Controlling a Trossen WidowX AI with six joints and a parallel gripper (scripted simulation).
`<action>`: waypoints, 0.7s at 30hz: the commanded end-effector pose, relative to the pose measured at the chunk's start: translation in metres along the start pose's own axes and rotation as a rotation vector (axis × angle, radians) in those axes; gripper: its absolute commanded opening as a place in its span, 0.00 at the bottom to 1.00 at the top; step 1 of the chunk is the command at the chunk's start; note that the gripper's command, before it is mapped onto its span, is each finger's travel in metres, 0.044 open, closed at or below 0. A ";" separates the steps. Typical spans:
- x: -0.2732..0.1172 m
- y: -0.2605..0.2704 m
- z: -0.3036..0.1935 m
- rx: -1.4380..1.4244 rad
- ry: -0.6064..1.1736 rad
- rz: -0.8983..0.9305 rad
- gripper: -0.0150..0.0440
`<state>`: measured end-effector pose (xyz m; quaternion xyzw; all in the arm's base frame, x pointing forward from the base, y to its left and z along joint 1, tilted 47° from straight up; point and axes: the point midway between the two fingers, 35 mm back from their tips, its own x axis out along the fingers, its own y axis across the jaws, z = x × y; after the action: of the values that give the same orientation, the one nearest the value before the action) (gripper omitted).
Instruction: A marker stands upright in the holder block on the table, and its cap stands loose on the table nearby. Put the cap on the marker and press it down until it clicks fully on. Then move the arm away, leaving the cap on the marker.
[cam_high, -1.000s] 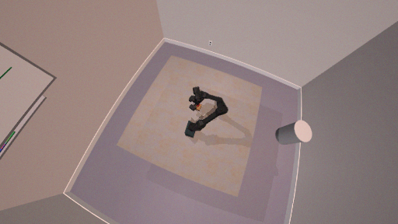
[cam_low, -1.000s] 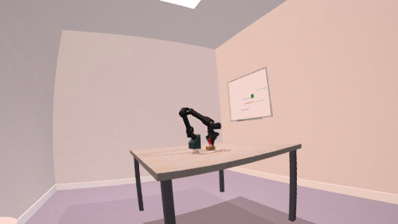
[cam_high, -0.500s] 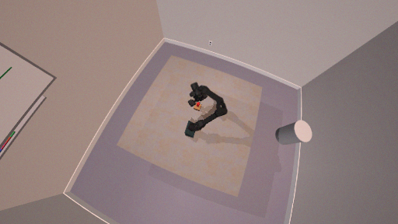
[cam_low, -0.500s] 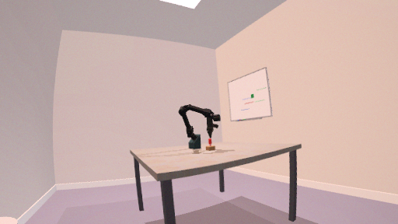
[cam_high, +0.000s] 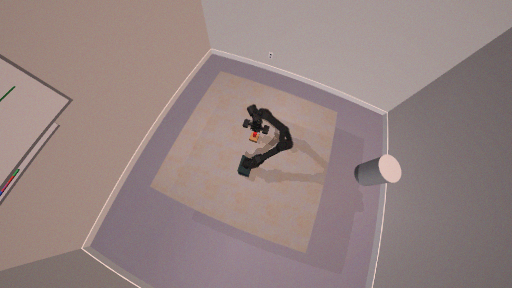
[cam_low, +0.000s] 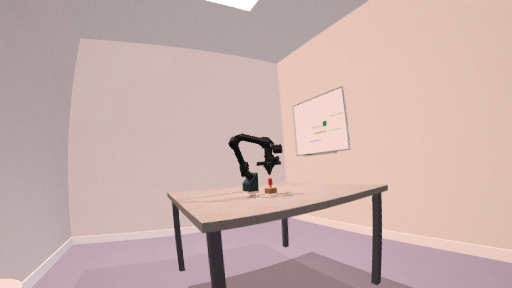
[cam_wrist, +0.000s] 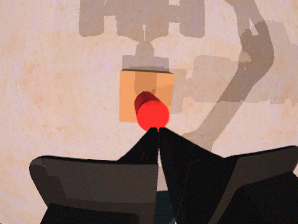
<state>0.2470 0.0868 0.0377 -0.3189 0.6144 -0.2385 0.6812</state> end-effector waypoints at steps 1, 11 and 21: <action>-0.002 0.000 0.001 0.047 0.001 0.007 0.25; 0.007 0.000 0.001 0.047 0.001 0.007 0.25; 0.021 0.000 0.001 0.047 0.001 0.007 0.25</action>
<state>0.2526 0.0769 0.0263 -0.2952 0.6085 -0.2498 0.6930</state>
